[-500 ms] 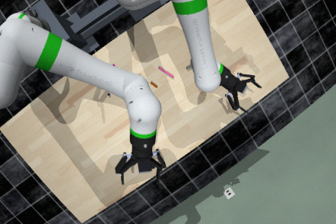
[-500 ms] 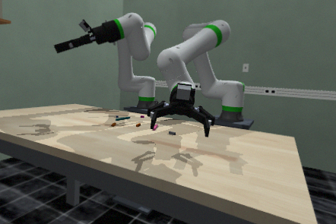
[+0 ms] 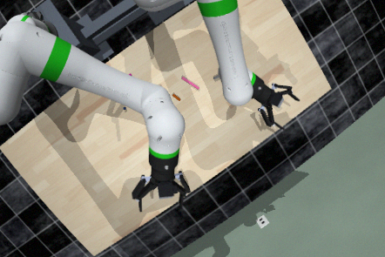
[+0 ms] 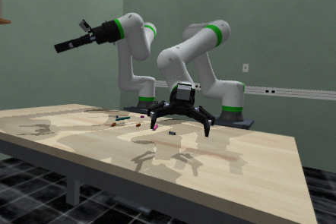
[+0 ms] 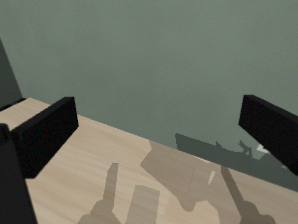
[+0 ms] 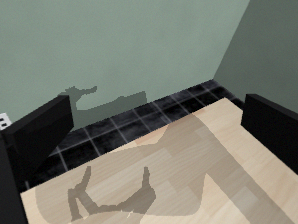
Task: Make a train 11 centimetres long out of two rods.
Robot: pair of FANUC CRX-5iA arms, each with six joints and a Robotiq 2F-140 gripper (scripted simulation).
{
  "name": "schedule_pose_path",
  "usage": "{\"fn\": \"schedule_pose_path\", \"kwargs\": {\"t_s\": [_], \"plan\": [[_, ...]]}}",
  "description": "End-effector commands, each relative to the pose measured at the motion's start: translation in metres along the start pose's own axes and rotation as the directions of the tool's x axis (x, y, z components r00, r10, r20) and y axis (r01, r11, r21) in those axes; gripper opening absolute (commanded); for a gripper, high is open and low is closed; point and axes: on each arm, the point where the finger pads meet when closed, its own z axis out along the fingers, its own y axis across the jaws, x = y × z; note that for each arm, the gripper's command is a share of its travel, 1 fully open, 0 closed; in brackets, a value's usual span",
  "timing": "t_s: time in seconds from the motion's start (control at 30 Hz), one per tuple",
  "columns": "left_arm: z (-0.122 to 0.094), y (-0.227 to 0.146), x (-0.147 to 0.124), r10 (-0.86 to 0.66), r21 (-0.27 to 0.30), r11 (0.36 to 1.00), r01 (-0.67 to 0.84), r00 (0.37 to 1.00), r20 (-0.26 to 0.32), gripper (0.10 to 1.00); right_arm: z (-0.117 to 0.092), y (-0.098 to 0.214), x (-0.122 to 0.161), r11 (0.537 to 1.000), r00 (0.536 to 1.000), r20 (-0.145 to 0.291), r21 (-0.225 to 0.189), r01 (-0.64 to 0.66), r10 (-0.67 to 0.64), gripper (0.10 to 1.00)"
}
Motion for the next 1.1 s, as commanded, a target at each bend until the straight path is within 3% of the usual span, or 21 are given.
{"fn": "schedule_pose_path", "kwargs": {"t_s": [0.0,0.27,0.4,0.53,0.6,0.7,0.83,1.07], "plan": [[0.0,0.0,0.002,-0.001,0.0,1.0,0.001,1.0,-0.002,1.0,-0.001,0.0,0.002,1.0,1.0,-0.002,0.001,-0.002,0.002,1.0],[0.0,-0.003,0.003,-0.029,0.008,1.0,0.029,1.0,-0.002,1.0,0.007,0.014,0.003,1.0,1.0,0.008,-0.02,-0.006,0.006,1.0],[-0.001,-0.012,0.007,-0.102,0.031,0.994,0.102,0.995,-0.006,1.0,0.027,0.051,0.006,0.997,0.999,0.034,-0.07,-0.015,0.017,1.0],[-0.004,-0.028,0.013,-0.238,0.071,0.969,0.238,0.971,-0.019,1.0,0.057,0.117,0.008,0.987,0.996,0.082,-0.156,-0.029,0.042,1.0],[-0.004,-0.028,0.013,-0.238,0.071,0.969,0.238,0.971,-0.019,1.0,0.057,0.117,0.008,0.987,0.996,0.082,-0.156,-0.029,0.042,1.0],[-0.007,-0.046,0.019,-0.381,0.112,0.917,0.383,0.924,-0.044,1.0,0.08,0.184,0.006,0.969,0.988,0.135,-0.242,-0.04,0.074,1.0],[-0.013,-0.069,0.026,-0.557,0.159,0.81,0.565,0.825,-0.092,1.0,0.094,0.247,-0.002,0.929,0.965,0.221,-0.367,-0.051,0.14,1.0],[-0.025,-0.102,0.033,-0.764,0.199,0.586,0.786,0.617,-0.189,1.0,0.111,0.358,-0.019,0.886,0.932,0.294,-0.461,-0.055,0.211,1.0]]}}
